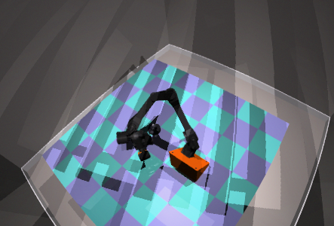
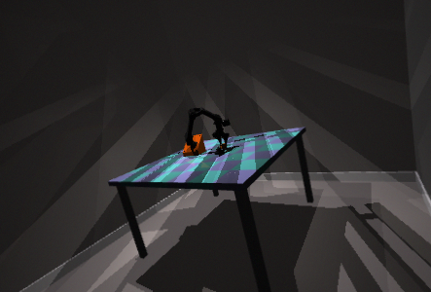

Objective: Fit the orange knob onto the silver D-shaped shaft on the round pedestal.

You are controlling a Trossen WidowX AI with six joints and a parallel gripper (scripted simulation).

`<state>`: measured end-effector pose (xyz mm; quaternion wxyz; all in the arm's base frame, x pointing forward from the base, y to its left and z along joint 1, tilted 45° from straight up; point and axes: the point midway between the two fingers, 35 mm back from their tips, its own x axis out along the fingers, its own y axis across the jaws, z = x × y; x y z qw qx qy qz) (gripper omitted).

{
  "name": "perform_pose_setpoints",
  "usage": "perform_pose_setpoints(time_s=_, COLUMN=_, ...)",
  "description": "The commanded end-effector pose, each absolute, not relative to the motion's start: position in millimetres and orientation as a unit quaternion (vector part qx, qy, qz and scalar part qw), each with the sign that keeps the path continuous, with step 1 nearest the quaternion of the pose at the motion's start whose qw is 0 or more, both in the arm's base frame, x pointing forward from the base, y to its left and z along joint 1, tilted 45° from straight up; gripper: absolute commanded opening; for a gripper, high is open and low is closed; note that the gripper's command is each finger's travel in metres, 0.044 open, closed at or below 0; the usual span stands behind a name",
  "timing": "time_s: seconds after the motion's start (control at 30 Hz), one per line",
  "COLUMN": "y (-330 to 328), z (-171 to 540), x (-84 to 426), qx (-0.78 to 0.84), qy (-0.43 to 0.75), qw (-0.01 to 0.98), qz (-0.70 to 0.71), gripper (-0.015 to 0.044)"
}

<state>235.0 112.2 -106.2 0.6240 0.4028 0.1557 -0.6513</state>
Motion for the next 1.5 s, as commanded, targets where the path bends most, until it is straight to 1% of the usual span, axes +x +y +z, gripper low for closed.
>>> perform_pose_setpoints(time_s=0.0, y=104, z=-112, x=235, qx=0.399, qy=0.155, qw=0.626, qz=-0.653, gripper=0.0440)
perform_pose_setpoints(time_s=0.37, y=93, z=-122, x=235, qx=0.399, qy=0.154, qw=0.626, qz=-0.653, gripper=0.0440)
perform_pose_setpoints(time_s=0.6, y=93, z=-122, x=235, qx=0.399, qy=0.154, qw=0.626, qz=-0.653, gripper=0.0256)
perform_pose_setpoints(time_s=0.63, y=93, z=-122, x=235, qx=0.399, qy=0.154, qw=0.626, qz=-0.653, gripper=0.0240)
perform_pose_setpoints(time_s=1.0, y=93, z=-122, x=235, qx=0.399, qy=0.154, qw=0.626, qz=-0.653, gripper=0.0240)
perform_pose_setpoints(time_s=1.3, y=93, z=-122, x=235, qx=0.399, qy=0.154, qw=0.626, qz=-0.653, gripper=0.0181)
perform_pose_setpoints(time_s=1.47, y=94, z=-122, x=236, qx=0.402, qy=0.158, qw=0.624, qz=-0.652, gripper=0.0181)
